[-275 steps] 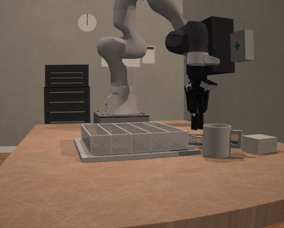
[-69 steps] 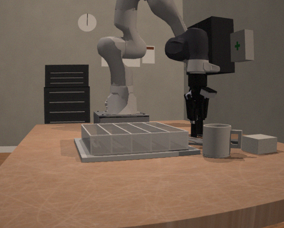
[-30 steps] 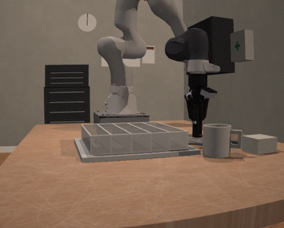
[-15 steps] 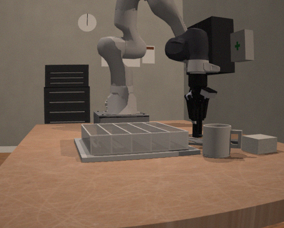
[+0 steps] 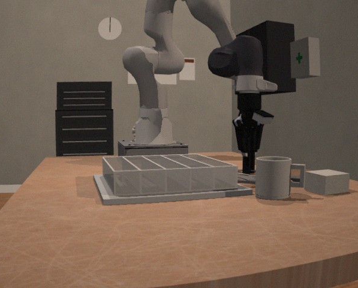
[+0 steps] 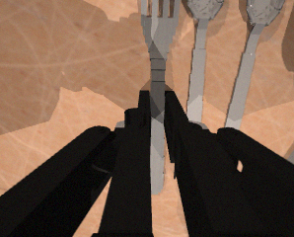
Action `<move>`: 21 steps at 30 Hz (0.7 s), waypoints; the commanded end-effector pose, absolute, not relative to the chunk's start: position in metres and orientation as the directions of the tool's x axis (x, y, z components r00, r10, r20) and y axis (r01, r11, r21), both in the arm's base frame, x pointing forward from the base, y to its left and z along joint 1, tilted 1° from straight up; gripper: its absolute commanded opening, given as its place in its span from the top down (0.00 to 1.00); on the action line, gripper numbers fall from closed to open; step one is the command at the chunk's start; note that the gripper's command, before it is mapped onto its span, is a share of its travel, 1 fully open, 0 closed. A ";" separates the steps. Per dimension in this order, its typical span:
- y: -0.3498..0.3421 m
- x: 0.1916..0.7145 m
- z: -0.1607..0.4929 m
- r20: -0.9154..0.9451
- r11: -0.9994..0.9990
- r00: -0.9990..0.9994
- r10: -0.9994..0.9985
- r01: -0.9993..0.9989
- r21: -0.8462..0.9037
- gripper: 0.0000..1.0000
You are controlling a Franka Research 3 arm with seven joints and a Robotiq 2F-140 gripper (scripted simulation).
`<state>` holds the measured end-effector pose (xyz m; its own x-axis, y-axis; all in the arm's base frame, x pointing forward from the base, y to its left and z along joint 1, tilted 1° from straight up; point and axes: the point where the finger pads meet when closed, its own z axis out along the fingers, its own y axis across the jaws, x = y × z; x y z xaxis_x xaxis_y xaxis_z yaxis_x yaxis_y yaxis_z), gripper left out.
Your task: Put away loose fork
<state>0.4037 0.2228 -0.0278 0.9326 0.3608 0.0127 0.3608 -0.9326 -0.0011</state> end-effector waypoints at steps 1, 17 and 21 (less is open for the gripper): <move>0.224 0.405 -0.027 0.015 -0.934 0.934 0.356 0.356 -0.003 0.87; 0.223 0.404 -0.002 0.015 -0.934 0.934 0.356 0.356 -0.003 0.87; 0.223 0.404 0.013 0.015 -0.934 0.934 0.356 0.356 -0.003 0.87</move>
